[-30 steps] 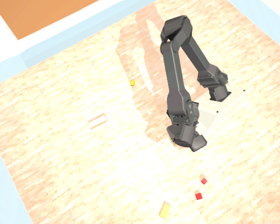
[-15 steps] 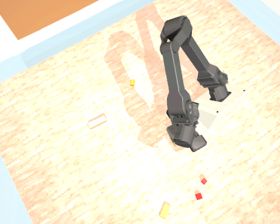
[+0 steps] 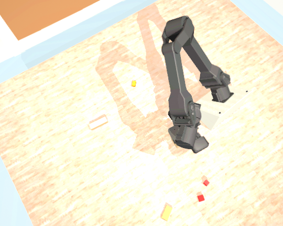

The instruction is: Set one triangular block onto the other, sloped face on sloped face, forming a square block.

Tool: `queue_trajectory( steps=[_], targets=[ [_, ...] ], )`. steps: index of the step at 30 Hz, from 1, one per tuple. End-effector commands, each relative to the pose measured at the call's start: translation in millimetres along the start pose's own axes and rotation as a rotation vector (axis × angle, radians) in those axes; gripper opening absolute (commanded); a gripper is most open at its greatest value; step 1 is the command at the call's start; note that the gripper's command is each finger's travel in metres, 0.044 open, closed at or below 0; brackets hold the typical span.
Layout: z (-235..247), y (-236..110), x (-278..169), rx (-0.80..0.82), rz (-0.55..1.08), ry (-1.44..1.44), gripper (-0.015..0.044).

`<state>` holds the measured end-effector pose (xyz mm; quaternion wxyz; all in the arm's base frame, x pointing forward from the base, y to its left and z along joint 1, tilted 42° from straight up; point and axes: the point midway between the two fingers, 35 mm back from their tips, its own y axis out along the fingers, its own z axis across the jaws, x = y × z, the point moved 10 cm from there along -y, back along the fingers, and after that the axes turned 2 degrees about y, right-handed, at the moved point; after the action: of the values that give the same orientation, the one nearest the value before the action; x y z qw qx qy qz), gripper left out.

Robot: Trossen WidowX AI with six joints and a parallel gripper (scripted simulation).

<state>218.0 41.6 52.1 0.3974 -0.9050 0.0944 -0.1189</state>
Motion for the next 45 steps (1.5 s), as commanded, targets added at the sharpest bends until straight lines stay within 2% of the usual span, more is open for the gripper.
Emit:
queue_trajectory(
  steps=[1,15,32,39,41,45],
  targets=[
    [0,1,0,-0.003,-0.005,-0.003,0.0000],
    [0,1,0,-0.005,-0.005,-0.002,0.0000],
    [0,1,0,-0.001,0.000,0.000,0.0440],
    [1,-1,1,0.000,0.000,0.000,0.0440],
    [3,-18,3,0.004,0.000,-0.001,0.0440],
    [4,-84,4,0.006,0.002,-0.002,0.0440]
  ],
)
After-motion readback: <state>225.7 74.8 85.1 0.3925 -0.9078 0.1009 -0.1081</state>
